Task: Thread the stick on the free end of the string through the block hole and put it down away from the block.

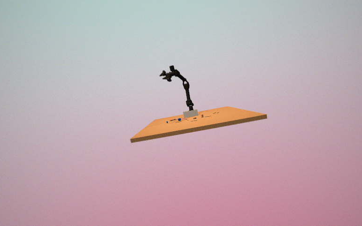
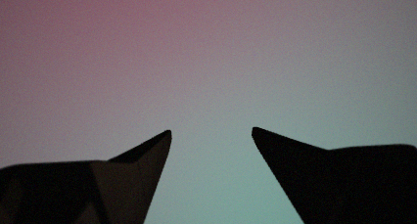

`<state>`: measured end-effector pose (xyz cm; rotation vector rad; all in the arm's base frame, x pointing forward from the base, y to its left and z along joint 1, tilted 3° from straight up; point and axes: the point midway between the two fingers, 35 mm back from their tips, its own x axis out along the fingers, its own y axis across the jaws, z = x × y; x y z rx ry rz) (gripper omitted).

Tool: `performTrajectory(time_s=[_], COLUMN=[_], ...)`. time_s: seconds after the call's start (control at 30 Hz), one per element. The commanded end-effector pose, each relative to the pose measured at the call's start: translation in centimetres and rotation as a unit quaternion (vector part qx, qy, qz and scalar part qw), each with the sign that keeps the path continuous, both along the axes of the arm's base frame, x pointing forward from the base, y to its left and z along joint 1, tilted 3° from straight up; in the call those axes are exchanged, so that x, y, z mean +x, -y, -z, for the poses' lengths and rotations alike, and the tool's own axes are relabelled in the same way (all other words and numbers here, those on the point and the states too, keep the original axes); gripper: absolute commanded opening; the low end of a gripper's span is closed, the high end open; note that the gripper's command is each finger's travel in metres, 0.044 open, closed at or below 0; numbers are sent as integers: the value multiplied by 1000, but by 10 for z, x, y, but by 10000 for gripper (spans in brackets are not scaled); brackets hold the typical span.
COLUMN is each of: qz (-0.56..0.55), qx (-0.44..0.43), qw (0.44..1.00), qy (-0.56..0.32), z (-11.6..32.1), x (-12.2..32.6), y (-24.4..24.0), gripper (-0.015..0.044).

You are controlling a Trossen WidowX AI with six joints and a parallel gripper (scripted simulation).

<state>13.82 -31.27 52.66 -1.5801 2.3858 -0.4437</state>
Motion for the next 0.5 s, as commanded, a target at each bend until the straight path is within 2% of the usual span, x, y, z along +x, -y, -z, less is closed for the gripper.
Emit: performTrajectory(time_s=[0.0,0.13,0.47], qz=[0,-24,-143], qx=[0,15,153], qw=[1000,1000,977], qy=[0,1,36], z=[0,19,160], x=[0,16,96], y=[0,11,50], gripper=[426,440,440])
